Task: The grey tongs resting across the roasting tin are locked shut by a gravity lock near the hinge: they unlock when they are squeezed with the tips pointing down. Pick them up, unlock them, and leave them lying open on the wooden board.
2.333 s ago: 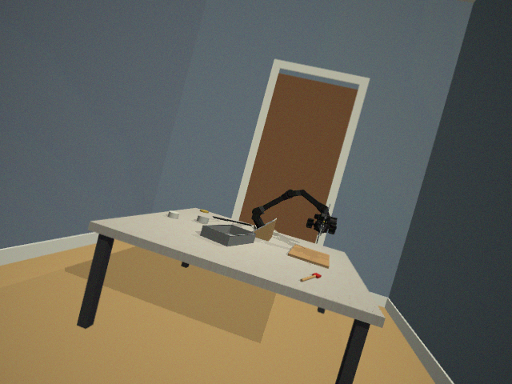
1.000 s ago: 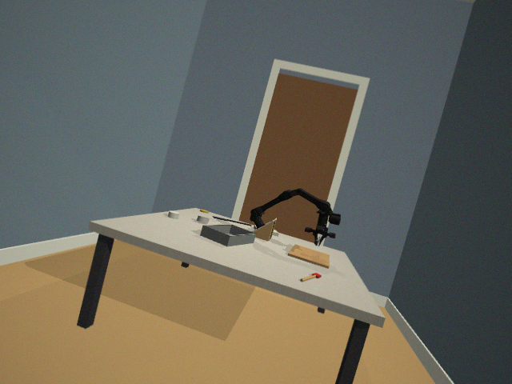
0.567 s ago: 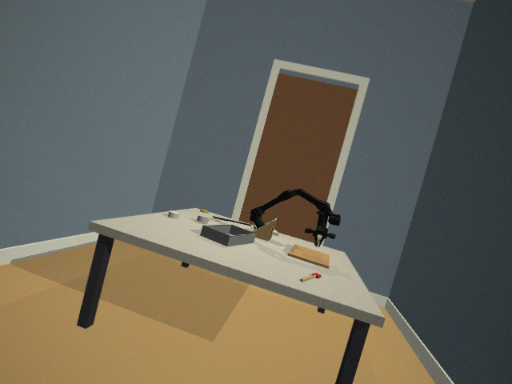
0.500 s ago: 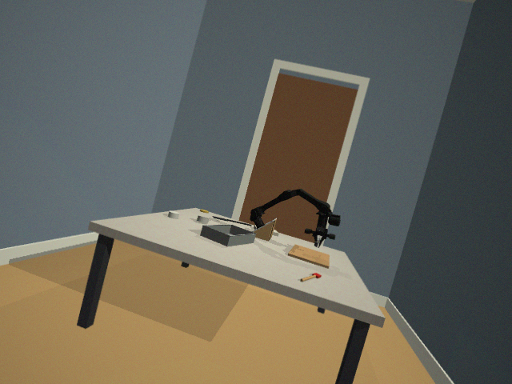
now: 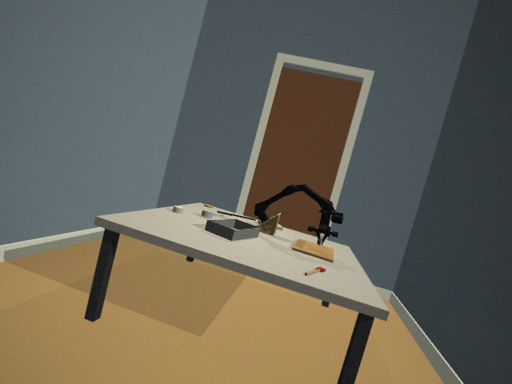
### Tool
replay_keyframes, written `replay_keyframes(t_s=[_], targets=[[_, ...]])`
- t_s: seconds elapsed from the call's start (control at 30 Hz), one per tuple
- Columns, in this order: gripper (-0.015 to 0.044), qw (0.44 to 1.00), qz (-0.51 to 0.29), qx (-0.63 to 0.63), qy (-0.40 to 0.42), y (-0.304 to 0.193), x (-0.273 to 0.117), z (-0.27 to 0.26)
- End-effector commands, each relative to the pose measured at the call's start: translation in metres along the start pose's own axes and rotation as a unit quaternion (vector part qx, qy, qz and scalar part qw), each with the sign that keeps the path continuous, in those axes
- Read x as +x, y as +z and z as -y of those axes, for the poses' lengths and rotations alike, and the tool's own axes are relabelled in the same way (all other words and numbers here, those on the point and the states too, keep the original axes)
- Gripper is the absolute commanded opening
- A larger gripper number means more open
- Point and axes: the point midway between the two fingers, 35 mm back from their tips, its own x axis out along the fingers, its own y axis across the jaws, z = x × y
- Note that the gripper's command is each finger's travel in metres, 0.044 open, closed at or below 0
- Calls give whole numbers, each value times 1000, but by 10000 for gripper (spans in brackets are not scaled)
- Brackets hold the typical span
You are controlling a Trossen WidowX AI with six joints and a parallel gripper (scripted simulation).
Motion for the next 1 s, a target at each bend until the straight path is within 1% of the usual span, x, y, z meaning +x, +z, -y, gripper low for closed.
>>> replay_keyframes(t_s=[0.0,0.03,0.77,0.8,0.97], targets=[[-150,1000,3,-3,1,1,2,0],[-150,1000,3,-3,1,1,2,0],[427,1000,0,0,0,0,1,0],[440,1000,0,0,0,0,1,0],[440,1000,0,-9,1,2,-8,7]])
